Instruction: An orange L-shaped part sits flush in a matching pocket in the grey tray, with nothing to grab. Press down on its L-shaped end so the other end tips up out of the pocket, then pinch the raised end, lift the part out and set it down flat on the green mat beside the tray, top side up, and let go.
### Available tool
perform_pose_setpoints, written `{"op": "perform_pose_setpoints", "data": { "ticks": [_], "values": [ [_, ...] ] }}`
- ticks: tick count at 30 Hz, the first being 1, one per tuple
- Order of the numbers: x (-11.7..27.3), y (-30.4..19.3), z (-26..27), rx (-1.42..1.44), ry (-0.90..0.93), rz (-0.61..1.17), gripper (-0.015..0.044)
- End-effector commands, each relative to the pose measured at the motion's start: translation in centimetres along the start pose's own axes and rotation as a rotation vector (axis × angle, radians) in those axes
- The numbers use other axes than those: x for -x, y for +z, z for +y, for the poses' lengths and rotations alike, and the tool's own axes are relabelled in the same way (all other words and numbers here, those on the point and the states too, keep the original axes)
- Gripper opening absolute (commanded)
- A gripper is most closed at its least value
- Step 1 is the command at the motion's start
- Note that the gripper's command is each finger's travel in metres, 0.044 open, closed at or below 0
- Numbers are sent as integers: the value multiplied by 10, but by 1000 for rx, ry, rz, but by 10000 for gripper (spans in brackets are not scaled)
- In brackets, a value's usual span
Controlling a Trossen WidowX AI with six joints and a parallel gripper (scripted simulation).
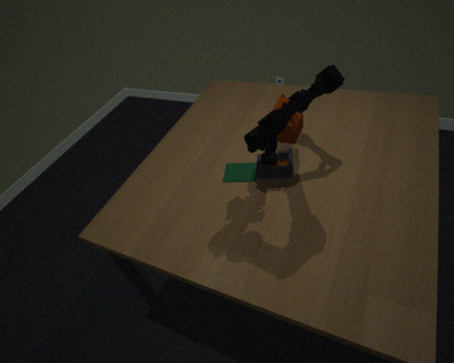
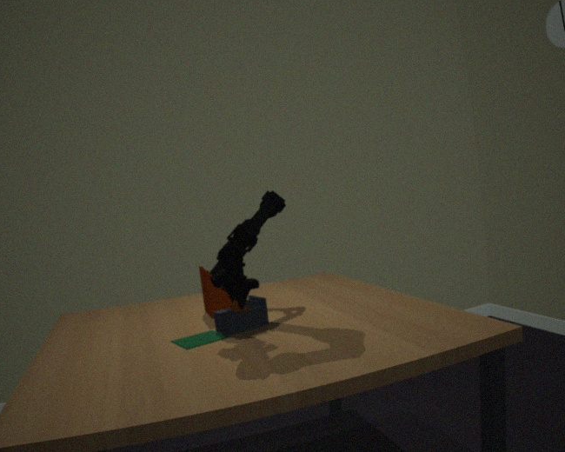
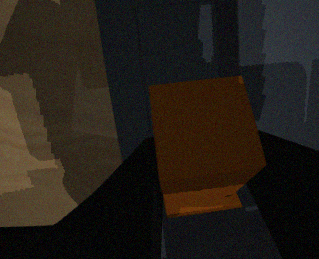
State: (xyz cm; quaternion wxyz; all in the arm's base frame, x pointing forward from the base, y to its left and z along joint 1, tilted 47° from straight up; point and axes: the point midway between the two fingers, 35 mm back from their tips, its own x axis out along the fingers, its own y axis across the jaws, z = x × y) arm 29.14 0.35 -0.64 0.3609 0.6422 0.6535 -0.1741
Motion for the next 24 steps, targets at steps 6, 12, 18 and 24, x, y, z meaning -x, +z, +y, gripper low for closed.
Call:
{"op": "perform_pose_setpoints", "data": {
  "ticks": [6,12,18,24],
  "values": [
    [3,0,0,1,-1,1,0],
    [11,0,0,-1,-1,2,0],
    [21,0,0,-3,-1,3,0],
    [31,0,0,-3,-1,3,0]
  ]
}}
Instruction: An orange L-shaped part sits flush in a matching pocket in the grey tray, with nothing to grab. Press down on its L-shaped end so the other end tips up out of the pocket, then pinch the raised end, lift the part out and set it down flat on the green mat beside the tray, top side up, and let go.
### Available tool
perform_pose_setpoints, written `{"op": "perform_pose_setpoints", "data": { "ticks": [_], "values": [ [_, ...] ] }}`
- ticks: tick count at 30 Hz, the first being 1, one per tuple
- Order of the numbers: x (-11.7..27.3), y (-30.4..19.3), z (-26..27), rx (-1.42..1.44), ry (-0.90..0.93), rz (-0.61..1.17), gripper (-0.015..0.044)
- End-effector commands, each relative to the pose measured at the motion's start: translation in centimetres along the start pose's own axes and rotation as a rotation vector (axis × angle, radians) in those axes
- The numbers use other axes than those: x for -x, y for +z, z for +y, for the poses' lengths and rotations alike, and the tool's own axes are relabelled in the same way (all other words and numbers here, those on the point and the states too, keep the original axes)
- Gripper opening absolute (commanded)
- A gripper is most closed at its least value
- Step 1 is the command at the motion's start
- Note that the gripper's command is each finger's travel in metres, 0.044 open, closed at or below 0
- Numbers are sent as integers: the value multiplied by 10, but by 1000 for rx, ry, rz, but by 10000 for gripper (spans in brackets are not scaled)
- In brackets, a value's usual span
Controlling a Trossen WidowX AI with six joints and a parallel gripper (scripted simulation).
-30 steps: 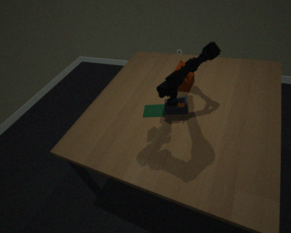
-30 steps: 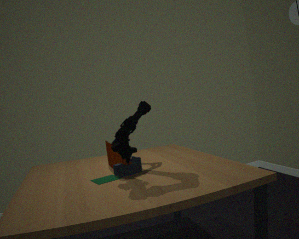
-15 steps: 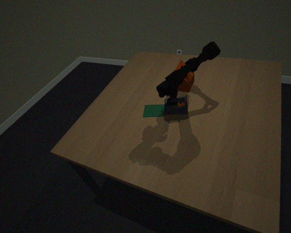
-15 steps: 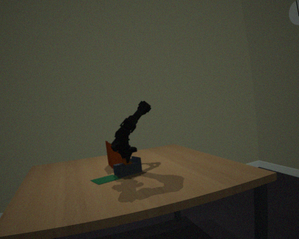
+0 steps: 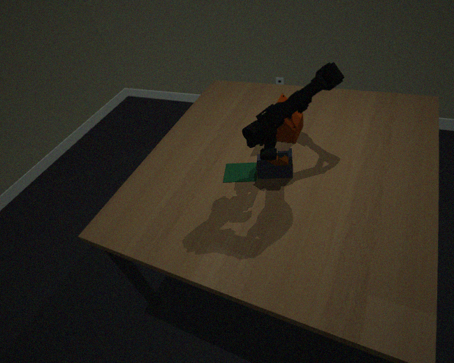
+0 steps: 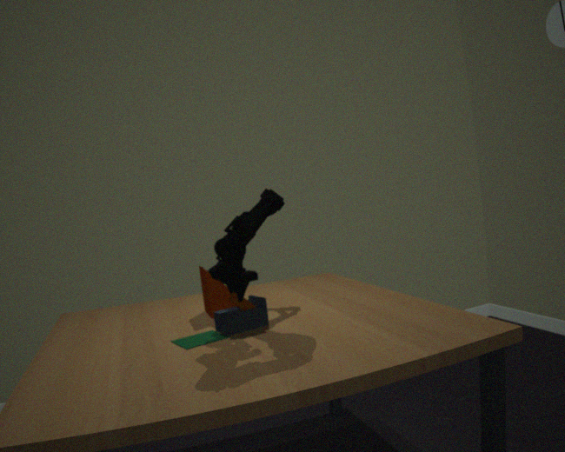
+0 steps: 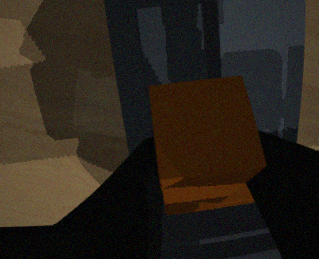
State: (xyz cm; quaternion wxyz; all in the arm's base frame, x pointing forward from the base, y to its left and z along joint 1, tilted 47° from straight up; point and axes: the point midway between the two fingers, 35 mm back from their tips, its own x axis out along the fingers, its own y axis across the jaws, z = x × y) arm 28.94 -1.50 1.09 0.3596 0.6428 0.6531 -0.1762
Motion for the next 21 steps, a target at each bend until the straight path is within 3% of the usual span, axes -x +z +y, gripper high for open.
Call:
{"op": "perform_pose_setpoints", "data": {
  "ticks": [1,21],
  "values": [
    [7,-1,0,2,0,4,0],
    [38,-1,0,1,-1,3,0]
  ]
}}
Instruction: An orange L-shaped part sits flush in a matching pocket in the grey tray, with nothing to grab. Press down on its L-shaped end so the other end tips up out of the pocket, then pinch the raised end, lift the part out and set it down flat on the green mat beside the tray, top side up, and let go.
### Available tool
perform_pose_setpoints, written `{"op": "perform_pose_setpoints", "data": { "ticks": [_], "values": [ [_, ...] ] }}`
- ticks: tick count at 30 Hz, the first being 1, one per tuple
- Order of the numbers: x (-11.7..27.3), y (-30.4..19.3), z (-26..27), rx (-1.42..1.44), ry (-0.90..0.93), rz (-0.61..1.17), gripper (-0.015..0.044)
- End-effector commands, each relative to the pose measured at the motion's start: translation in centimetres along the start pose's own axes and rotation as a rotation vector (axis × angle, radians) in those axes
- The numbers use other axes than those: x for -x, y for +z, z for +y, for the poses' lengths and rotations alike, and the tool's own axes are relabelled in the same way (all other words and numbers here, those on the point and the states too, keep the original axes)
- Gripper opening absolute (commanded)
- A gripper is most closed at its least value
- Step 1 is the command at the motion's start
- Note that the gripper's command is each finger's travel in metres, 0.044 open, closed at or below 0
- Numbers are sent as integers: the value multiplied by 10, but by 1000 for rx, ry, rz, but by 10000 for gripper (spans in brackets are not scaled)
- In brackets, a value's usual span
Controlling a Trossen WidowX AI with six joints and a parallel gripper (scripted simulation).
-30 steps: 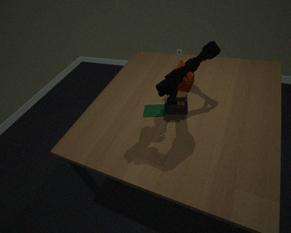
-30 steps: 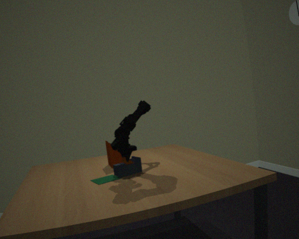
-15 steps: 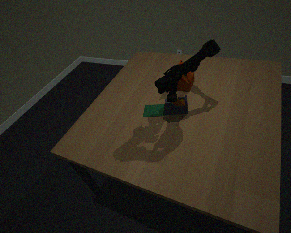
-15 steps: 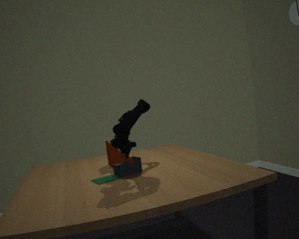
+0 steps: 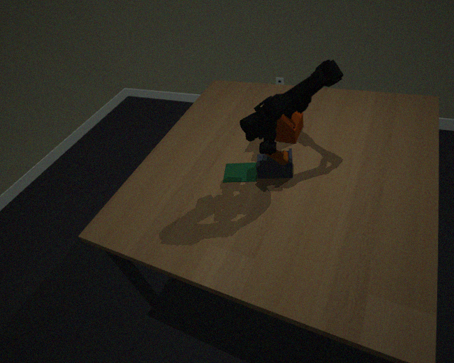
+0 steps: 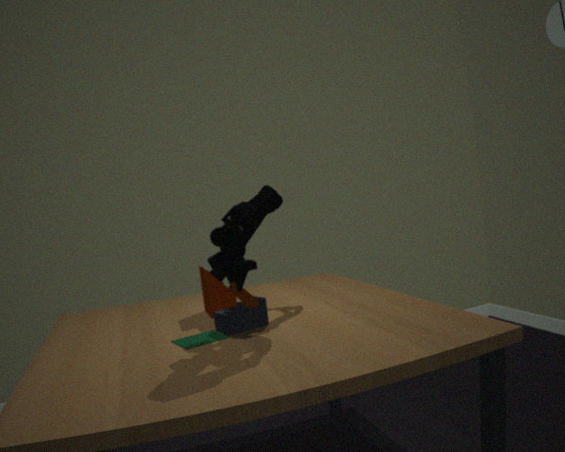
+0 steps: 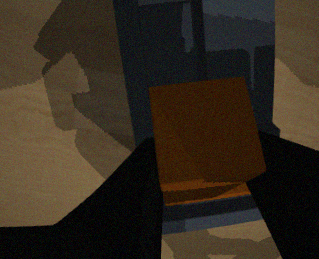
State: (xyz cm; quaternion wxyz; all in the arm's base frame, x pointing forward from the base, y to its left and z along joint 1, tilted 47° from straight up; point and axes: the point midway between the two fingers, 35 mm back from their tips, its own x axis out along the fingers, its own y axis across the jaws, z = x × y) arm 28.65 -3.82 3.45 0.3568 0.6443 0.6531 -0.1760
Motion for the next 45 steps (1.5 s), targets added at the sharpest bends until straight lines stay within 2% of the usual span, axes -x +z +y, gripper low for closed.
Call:
{"op": "perform_pose_setpoints", "data": {
  "ticks": [1,24,45],
  "values": [
    [7,0,0,5,-2,-1,0],
    [30,2,-1,5,-3,-2,0],
    [28,90,-7,7,-2,-7,0]
  ]
}}
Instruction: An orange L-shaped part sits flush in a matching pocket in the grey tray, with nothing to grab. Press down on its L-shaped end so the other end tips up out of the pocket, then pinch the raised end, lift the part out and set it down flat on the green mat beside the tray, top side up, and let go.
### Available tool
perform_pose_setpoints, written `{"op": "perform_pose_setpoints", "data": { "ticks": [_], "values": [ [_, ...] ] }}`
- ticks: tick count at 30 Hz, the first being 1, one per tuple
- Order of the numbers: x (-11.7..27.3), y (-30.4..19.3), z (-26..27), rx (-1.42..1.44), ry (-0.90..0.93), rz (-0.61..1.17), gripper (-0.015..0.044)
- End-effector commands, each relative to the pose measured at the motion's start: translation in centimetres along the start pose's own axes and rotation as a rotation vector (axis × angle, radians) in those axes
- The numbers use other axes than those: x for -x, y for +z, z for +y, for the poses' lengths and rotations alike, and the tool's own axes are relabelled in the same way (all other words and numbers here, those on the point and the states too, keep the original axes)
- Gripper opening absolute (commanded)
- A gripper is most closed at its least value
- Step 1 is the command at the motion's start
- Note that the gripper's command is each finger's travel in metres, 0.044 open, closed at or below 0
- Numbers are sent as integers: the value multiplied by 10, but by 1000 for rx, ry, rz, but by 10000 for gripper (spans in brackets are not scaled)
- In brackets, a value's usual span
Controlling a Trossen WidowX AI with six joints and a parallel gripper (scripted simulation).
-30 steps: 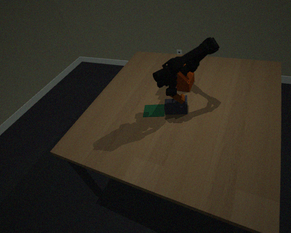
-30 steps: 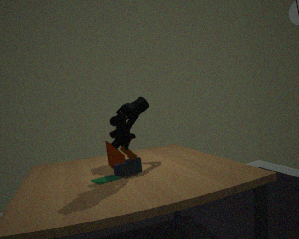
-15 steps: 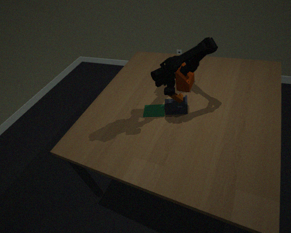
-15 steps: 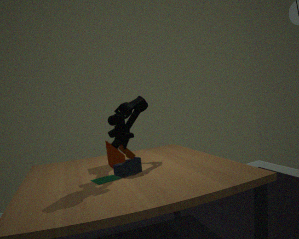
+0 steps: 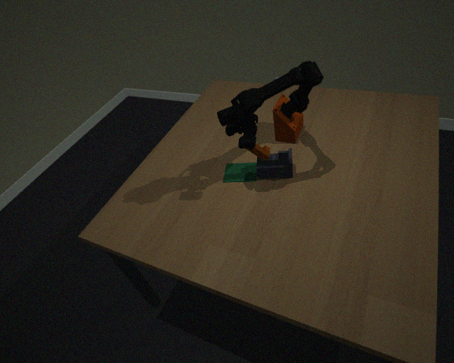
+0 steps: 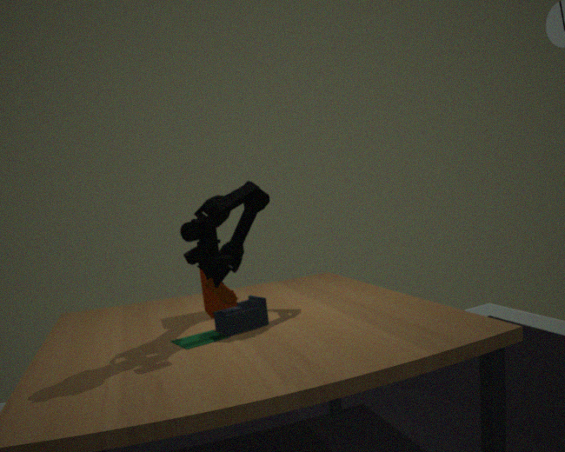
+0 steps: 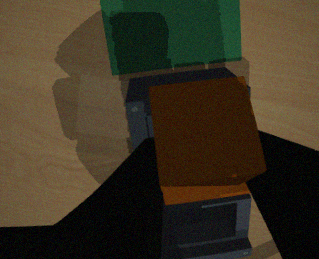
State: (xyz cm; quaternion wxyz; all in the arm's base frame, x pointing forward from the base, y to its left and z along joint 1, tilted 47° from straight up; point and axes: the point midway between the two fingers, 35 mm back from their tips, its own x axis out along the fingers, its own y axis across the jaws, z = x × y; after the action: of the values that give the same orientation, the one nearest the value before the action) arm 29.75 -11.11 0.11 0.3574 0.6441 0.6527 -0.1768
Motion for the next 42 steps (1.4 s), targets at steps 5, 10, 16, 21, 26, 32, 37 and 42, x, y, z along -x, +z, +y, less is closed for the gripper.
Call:
{"op": "perform_pose_setpoints", "data": {
  "ticks": [5,10,16,21,26,32,37,42],
  "values": [
    [1,37,-4,8,-2,-7,0],
    [1,60,-6,8,-2,-8,0],
    [2,87,-9,9,-2,-10,0],
    [1,90,-10,9,-2,-10,0],
    [-3,90,-10,9,-2,-10,0],
    [-13,90,-10,9,-2,-10,0],
    [-21,91,-9,9,-1,-10,0],
    [-29,91,-9,10,-1,-9,0]
  ]
}}
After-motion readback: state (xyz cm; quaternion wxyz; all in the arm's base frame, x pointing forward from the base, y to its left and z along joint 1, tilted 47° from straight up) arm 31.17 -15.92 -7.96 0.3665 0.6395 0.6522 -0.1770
